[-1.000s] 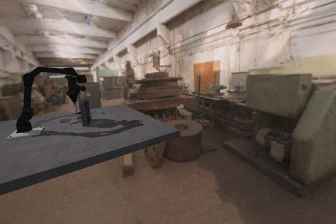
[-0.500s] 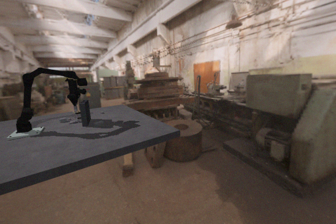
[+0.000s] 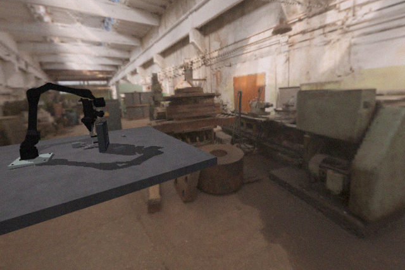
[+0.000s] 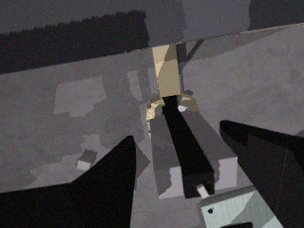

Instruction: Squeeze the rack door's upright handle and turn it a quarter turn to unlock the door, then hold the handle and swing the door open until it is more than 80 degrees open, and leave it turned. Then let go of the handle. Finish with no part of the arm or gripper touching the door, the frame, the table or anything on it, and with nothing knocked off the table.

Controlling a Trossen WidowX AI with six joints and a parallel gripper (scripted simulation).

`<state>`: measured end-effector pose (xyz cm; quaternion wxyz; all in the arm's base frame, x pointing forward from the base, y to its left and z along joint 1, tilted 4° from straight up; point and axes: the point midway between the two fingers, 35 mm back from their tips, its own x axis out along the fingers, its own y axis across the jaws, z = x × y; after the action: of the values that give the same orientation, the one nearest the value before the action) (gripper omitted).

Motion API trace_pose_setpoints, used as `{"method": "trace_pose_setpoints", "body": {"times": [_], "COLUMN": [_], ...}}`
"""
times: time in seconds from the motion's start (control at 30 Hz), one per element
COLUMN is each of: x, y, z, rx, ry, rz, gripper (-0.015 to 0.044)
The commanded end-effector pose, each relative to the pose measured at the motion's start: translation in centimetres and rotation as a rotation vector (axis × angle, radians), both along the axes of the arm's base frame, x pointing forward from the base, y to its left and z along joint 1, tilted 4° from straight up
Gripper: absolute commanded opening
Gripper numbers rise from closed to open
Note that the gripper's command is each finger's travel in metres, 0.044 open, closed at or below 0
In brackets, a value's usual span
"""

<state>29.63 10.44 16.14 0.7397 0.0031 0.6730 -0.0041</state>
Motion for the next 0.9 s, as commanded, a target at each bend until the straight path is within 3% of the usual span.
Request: {"method": "trace_pose_setpoints", "body": {"times": [0.0, 0.2, 0.63, 0.87], "x": [-0.08, -0.08, -0.08, -0.08], "y": [-0.11, -0.11, -0.11, -0.11], "z": [-0.38, -0.38, -0.38, -0.38], "rx": [-0.005, -0.005, -0.005, -0.016], "ry": [0.001, 0.001, 0.001, 0.002], "rz": [0.003, 0.003, 0.003, 0.125], "gripper": [0.0271, 0.0113, 0.0026, 0.0025]}}
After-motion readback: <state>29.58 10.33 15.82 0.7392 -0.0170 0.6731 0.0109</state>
